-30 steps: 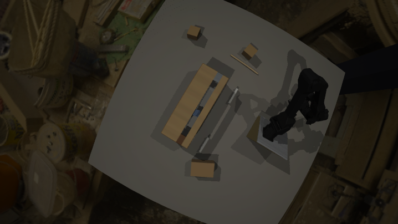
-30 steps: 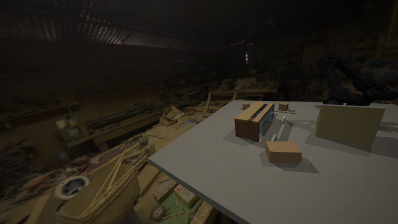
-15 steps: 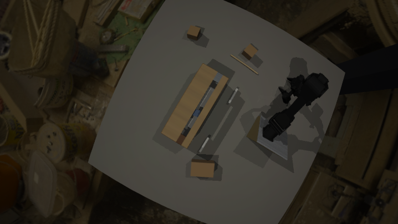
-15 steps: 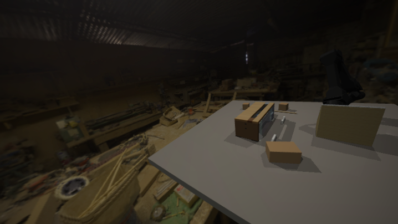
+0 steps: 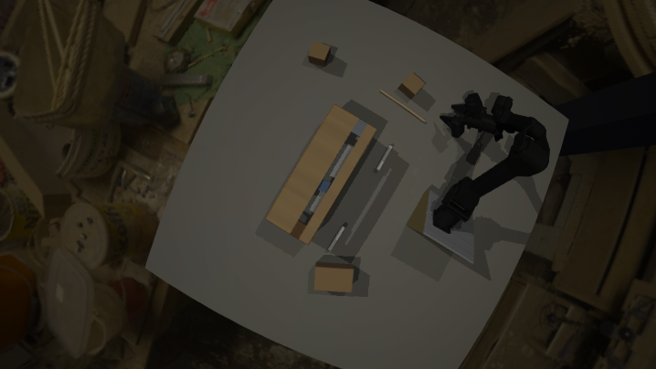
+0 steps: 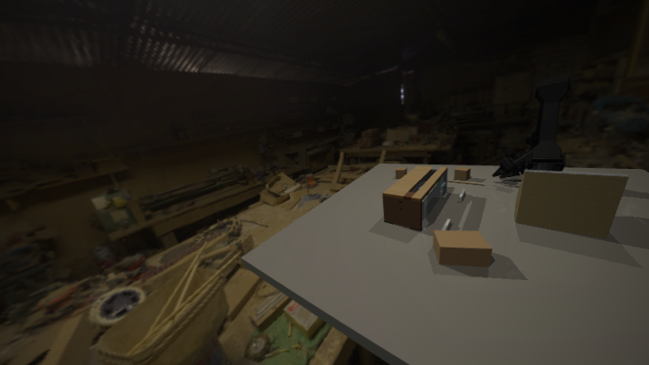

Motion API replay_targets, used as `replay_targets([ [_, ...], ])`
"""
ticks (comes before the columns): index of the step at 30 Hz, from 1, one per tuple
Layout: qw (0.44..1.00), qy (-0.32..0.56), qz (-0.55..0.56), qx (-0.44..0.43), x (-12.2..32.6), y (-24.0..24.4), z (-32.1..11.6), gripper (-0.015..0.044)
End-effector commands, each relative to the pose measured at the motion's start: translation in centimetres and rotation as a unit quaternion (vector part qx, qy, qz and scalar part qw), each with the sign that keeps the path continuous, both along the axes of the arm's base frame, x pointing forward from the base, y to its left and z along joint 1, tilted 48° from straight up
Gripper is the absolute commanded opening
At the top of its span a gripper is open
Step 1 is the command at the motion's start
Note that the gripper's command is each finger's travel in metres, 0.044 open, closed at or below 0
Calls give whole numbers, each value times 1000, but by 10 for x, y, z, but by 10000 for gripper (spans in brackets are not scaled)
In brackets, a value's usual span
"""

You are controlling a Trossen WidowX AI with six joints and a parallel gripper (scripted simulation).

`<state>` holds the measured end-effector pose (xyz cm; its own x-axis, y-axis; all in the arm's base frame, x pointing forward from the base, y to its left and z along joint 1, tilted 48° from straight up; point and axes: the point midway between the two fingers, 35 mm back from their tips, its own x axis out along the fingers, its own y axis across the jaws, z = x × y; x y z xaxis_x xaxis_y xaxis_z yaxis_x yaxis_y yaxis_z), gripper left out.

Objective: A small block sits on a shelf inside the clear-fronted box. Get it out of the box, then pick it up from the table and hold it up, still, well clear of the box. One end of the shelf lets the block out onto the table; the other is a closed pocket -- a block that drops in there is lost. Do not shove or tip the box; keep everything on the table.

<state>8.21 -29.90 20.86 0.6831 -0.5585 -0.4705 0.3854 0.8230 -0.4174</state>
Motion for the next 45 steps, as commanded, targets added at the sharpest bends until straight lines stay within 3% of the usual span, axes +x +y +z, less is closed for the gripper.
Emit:
replay_targets([
  [1,997,-42,-5,65,49,7,23,400],
  [9,978,-116,-1,173,122,42,60,400],
  [22,937,-27,4,349,242,136,-1,400],
  [31,910,55,-23,410,290,229,-46,400],
  [39,849,93,-228,468,285,275,-104,400],
  [45,794,74,-414,439,266,309,-147,400],
])
